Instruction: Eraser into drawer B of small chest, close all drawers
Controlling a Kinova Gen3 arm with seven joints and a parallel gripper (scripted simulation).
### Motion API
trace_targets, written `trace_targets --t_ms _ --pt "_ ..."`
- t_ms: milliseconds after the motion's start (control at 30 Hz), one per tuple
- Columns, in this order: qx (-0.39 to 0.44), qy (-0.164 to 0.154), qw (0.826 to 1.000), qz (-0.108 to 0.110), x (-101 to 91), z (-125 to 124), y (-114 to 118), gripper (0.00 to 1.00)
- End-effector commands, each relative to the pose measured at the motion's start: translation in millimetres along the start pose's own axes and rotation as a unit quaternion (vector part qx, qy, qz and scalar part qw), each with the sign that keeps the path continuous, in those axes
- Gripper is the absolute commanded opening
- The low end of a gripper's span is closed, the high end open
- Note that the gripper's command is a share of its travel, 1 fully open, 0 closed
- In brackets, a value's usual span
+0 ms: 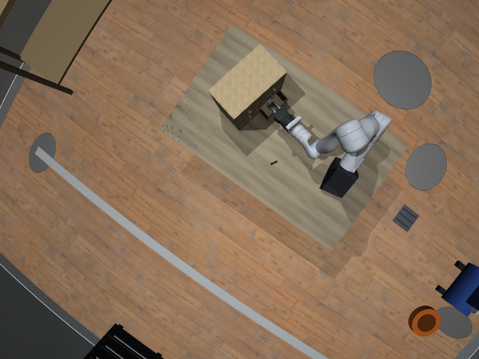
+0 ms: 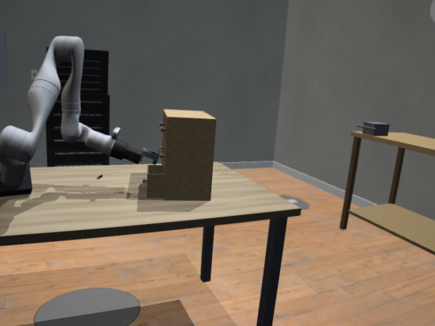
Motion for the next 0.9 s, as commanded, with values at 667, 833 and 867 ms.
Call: trace_targets --t_ms 667,833,867 --pt "-0.002 -0.001 1.0 -0.001 0.4 1.2 -1.2 0.51" --pt "-0.002 -0.001 1.0 -0.001 0.4 1.2 -1.2 0.69" --pt "-0.002 -0.001 1.0 -0.001 0.4 1.2 -1.2 0.69"
Point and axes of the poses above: the point where the finger pads meet when closed, its own x axis out along the fingers, its own y axis across the jaws, z = x × y, the point moved 8 cm from there along -x, back along the fingers, and after that the axes turned 13 degrees about x, right-handed, at the moved point
